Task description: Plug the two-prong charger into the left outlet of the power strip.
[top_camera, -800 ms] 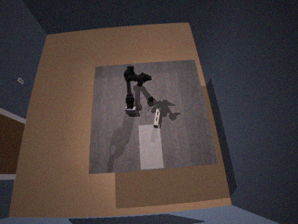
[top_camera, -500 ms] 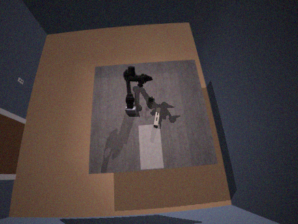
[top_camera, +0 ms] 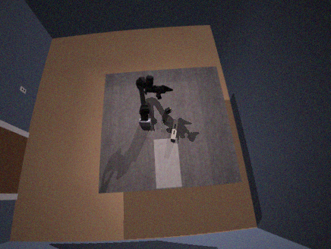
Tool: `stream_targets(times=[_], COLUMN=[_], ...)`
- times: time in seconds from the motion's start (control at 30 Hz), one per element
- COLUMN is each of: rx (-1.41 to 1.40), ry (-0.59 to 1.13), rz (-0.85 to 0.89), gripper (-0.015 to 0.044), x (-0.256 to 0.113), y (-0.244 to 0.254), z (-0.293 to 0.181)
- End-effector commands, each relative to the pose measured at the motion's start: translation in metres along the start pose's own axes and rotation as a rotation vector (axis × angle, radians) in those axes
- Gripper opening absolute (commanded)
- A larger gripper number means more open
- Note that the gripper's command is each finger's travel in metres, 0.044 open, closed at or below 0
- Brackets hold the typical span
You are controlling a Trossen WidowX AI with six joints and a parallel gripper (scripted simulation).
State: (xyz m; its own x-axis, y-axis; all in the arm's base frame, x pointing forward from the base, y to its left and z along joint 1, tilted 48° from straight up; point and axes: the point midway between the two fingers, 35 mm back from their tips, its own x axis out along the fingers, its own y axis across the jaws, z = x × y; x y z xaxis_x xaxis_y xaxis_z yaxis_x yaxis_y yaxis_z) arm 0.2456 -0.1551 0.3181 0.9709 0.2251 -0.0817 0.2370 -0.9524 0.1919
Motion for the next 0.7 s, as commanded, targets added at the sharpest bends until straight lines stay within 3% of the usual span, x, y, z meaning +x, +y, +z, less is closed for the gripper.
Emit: stream_targets(times=[0.0, 0.67], rx=[-0.058, -0.367], ry=[-0.016, -0.066], rz=[-0.018, -0.153], gripper=[0.0440, 0.0440], x=[0.007, 0.039], y=[-0.002, -0.027], z=[0.007, 0.034])
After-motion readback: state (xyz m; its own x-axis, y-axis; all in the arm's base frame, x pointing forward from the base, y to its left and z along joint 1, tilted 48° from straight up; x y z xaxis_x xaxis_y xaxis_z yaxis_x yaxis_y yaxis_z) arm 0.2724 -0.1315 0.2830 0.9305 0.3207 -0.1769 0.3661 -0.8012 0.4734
